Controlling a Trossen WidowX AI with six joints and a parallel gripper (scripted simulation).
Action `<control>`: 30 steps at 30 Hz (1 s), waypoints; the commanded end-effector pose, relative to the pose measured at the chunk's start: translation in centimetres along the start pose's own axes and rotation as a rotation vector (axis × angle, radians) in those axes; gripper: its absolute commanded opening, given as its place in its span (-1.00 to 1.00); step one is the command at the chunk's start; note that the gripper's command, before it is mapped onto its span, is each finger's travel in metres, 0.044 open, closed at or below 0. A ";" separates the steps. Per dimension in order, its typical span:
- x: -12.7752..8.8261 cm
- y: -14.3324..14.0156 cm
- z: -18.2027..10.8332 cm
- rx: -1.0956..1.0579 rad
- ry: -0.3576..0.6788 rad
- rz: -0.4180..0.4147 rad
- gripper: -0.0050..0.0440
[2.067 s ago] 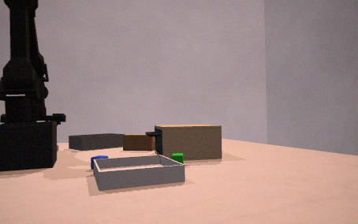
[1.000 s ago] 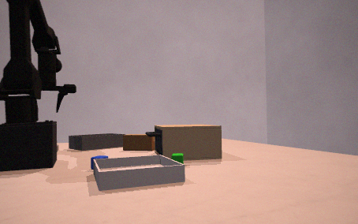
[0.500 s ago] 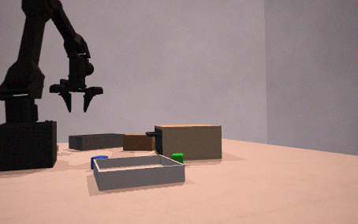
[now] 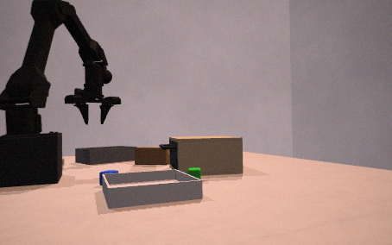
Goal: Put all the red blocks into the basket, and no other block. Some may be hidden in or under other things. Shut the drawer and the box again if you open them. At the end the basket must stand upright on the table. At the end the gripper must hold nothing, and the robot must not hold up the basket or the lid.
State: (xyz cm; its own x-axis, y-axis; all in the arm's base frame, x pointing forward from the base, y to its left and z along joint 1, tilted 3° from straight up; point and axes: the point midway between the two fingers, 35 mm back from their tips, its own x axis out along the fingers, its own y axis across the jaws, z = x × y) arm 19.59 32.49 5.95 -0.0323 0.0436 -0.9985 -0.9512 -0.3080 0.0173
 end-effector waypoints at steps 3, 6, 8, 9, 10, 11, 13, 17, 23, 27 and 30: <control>4.6 0.4 -0.4 -0.004 0.024 0.026 0.29; 6.6 0.4 -0.5 -0.004 0.024 0.026 0.29; 6.6 0.4 -0.5 -0.004 0.024 0.026 0.29; 7.2 0.4 -0.5 -0.004 0.024 0.026 0.29; 7.9 0.5 -0.5 -0.004 0.024 0.026 0.29; 8.6 0.5 -0.5 -0.004 0.024 0.026 0.29; 9.7 0.5 -0.6 -0.004 0.024 0.026 0.29; 9.7 0.5 -0.6 -0.004 0.024 0.026 0.29; 9.7 0.5 -0.6 -0.004 0.024 0.026 0.29; 9.7 0.5 -0.6 -0.004 0.024 0.026 0.29; 10.2 0.5 -0.6 -0.004 0.024 0.026 0.29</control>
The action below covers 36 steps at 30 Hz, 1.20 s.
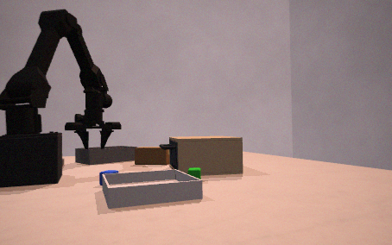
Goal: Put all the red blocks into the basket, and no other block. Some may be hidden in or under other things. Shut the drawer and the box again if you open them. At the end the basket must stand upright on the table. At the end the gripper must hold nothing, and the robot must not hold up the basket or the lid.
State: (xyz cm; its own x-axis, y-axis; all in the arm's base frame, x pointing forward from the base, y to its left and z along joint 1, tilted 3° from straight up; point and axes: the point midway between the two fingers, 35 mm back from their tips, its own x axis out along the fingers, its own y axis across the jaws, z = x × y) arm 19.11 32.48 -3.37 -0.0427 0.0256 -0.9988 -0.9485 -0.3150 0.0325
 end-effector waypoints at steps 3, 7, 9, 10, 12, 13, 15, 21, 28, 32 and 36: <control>1.7 0.2 -0.2 0.003 0.011 0.010 0.29; 2.8 0.2 -0.2 0.003 0.011 0.010 0.29; 3.3 0.2 -0.2 0.003 0.011 0.010 0.29; 3.4 0.2 -0.2 0.003 0.011 0.010 0.29; 3.4 0.2 -0.2 0.003 0.011 0.010 0.29; 3.4 0.2 -0.2 0.003 0.011 0.010 0.29; 3.4 0.2 -0.2 0.003 0.011 0.010 0.29; 3.4 0.2 -0.2 0.003 0.011 0.010 0.29; 3.4 0.2 -0.2 0.003 0.011 0.010 0.29; 3.4 0.2 -0.2 0.003 0.011 0.010 -0.80; 3.4 0.2 -0.2 0.003 0.011 0.010 -0.80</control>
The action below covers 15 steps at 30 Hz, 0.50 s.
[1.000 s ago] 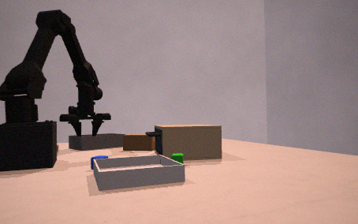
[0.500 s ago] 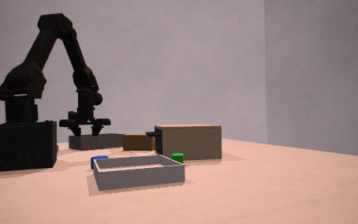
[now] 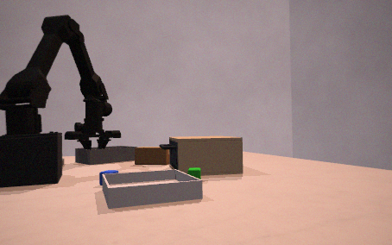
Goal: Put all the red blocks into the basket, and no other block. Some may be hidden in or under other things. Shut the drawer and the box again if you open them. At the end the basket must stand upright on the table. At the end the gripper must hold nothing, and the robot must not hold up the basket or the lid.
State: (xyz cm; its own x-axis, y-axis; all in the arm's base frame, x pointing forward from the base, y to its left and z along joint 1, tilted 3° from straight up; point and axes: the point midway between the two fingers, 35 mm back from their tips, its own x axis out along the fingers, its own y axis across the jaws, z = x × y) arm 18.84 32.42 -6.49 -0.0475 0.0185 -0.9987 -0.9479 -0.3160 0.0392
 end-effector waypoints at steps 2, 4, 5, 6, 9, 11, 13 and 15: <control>0.2 0.1 -0.1 0.004 0.005 0.003 -0.80; 0.2 0.1 -0.1 0.004 0.005 0.003 -0.80; 0.2 0.1 -0.1 0.004 0.005 0.003 -0.80; 0.2 0.1 -0.1 0.004 0.005 0.003 -0.80; -0.3 0.1 -0.1 0.004 0.005 0.003 -0.80; -0.6 0.1 -0.1 0.004 0.005 0.003 -0.80; -1.1 0.1 -0.1 0.004 0.005 0.003 -0.80; -1.6 0.1 -0.1 0.004 0.005 0.003 -0.80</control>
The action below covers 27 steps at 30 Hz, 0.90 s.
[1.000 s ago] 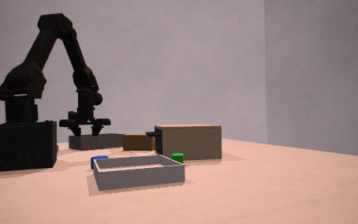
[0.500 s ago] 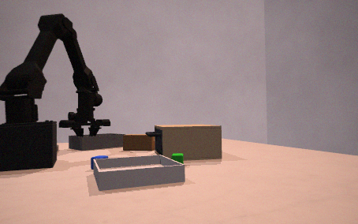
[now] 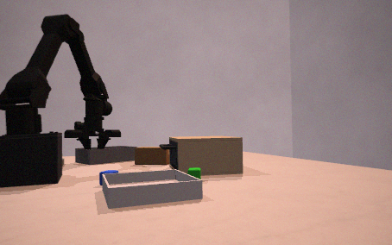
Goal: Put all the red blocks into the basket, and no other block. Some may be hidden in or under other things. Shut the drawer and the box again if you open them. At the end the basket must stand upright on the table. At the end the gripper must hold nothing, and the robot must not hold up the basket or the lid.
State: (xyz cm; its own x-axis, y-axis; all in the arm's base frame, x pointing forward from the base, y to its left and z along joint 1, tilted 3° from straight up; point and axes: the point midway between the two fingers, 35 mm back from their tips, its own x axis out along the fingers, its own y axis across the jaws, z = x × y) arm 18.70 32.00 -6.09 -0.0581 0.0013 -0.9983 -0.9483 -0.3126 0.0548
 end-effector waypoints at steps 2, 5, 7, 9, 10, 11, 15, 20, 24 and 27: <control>-1.4 -0.2 0.2 0.000 -0.008 -0.012 -0.80; -1.4 -0.2 0.2 0.000 -0.008 -0.012 -0.80; -2.0 -0.2 0.2 0.000 -0.008 -0.012 -0.80; -3.4 -0.2 0.2 0.000 -0.008 -0.012 -0.80; -4.0 -0.2 0.2 0.000 -0.008 -0.012 -0.80; -4.0 -0.2 0.2 0.000 -0.008 -0.012 -0.80; -6.0 -0.1 0.2 0.000 -0.008 -0.012 -0.80; -9.4 -0.1 0.1 0.000 -0.008 -0.012 -0.80; -12.0 -0.1 0.1 0.000 -0.008 -0.012 -0.80; -12.2 -0.1 0.1 0.000 -0.008 -0.012 -0.80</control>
State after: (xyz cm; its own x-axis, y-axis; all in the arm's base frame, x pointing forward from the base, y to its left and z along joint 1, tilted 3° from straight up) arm 19.32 32.15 4.72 -0.0524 0.0089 -0.9986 -0.9495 -0.3101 0.0471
